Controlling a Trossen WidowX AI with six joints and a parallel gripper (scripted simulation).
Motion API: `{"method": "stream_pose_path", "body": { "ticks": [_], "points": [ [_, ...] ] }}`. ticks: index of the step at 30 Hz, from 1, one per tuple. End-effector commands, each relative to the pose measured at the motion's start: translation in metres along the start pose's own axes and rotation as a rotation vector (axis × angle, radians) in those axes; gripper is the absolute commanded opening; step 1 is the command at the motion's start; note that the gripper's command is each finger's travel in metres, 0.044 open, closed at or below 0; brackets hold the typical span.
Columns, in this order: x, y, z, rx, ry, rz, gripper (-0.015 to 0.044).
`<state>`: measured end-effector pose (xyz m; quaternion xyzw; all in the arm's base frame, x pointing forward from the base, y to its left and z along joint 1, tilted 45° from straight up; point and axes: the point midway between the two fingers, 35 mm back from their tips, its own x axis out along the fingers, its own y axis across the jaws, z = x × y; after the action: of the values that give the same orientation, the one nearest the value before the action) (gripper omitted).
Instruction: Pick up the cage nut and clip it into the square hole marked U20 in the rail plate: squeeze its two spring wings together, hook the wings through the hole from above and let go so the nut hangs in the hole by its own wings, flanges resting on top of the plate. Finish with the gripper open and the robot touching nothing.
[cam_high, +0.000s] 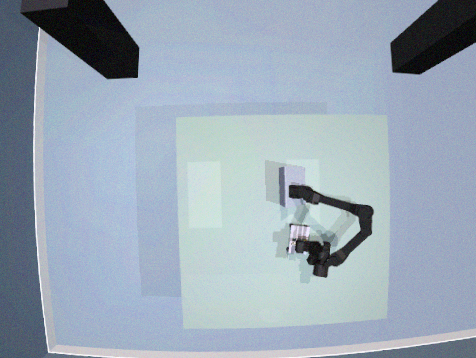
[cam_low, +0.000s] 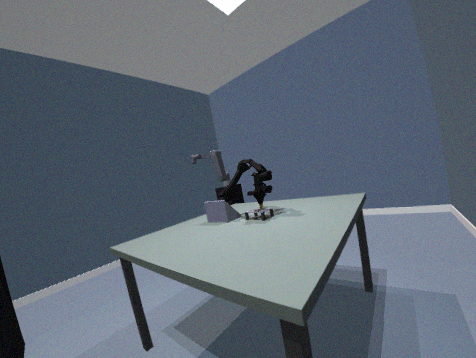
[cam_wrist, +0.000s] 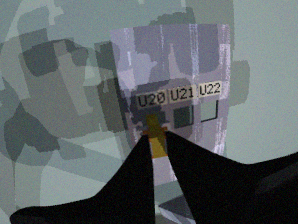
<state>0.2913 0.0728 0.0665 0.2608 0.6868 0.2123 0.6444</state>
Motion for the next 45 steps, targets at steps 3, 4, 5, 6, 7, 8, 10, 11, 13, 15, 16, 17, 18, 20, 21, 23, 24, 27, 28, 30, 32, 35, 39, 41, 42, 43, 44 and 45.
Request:
{"method": "stream_pose_path", "body": {
  "ticks": [3, 4, 5, 6, 7, 8, 10, 11, 13, 15, 16, 17, 18, 20, 21, 23, 24, 27, 28, 30, 32, 35, 39, 41, 42, 43, 44, 45],
  "points": [
    [0.0078, 0.0001, -0.0016, 0.006, 0.004, 0.001, 0.0029],
    [0.0078, 0.0001, -0.0016, 0.006, 0.004, 0.001, 0.0029],
    [0.0078, 0.0001, -0.0016, 0.006, 0.004, 0.001, 0.0029],
    [0.0078, 0.0001, -0.0016, 0.006, 0.004, 0.001, 0.0029],
    [0.0078, 0.0001, -0.0016, 0.006, 0.004, 0.001, 0.0029],
    [0.0078, 0.0001, -0.0016, 0.006, 0.004, 0.001, 0.0029],
    [0.0078, 0.0001, -0.0016, 0.006, 0.004, 0.001, 0.0029],
    [0.0079, 0.0001, -0.0015, 0.006, 0.004, 0.001, 0.0029],
    [0.0079, 0.0, -0.0015, 0.006, 0.004, 0.002, 0.0029],
    [0.0079, -0.0001, -0.0015, 0.006, 0.004, 0.004, 0.0029],
    [0.0079, -0.0002, -0.0015, 0.006, 0.004, 0.006, 0.0029],
    [0.008, -0.0004, -0.0015, 0.005, 0.004, 0.009, 0.0029],
    [0.008, -0.0004, -0.0015, 0.005, 0.004, 0.01, 0.0029],
    [0.008, -0.0005, -0.0016, 0.005, 0.004, 0.012, 0.0029],
    [0.008, -0.0006, -0.0016, 0.005, 0.004, 0.013, 0.0029],
    [0.0081, -0.0009, -0.0016, 0.005, 0.004, 0.018, 0.0029],
    [0.0082, -0.0011, -0.0015, 0.005, 0.004, 0.022, 0.0029],
    [0.0085, -0.002, -0.0015, 0.005, 0.004, 0.035, 0.0029],
    [0.0085, -0.002, -0.0015, 0.005, 0.004, 0.036, 0.0029],
    [0.0085, -0.0022, -0.0015, 0.005, 0.004, 0.038, 0.0029],
    [0.0086, -0.0025, -0.0015, 0.005, 0.004, 0.043, 0.0029],
    [0.0087, -0.0027, -0.0015, 0.005, 0.004, 0.048, 0.0029],
    [0.0089, -0.0032, -0.0015, 0.005, 0.004, 0.055, 0.0029],
    [0.009, -0.0036, -0.0015, 0.005, 0.004, 0.062, 0.0029],
    [0.009, -0.0038, -0.0015, 0.005, 0.004, 0.067, 0.0029],
    [0.0091, -0.0038, -0.0015, 0.005, 0.004, 0.067, 0.0029],
    [0.0091, -0.0039, -0.0015, 0.005, 0.004, 0.068, 0.0029],
    [0.0091, -0.004, -0.0015, 0.005, 0.004, 0.07, 0.0029]
  ]
}}
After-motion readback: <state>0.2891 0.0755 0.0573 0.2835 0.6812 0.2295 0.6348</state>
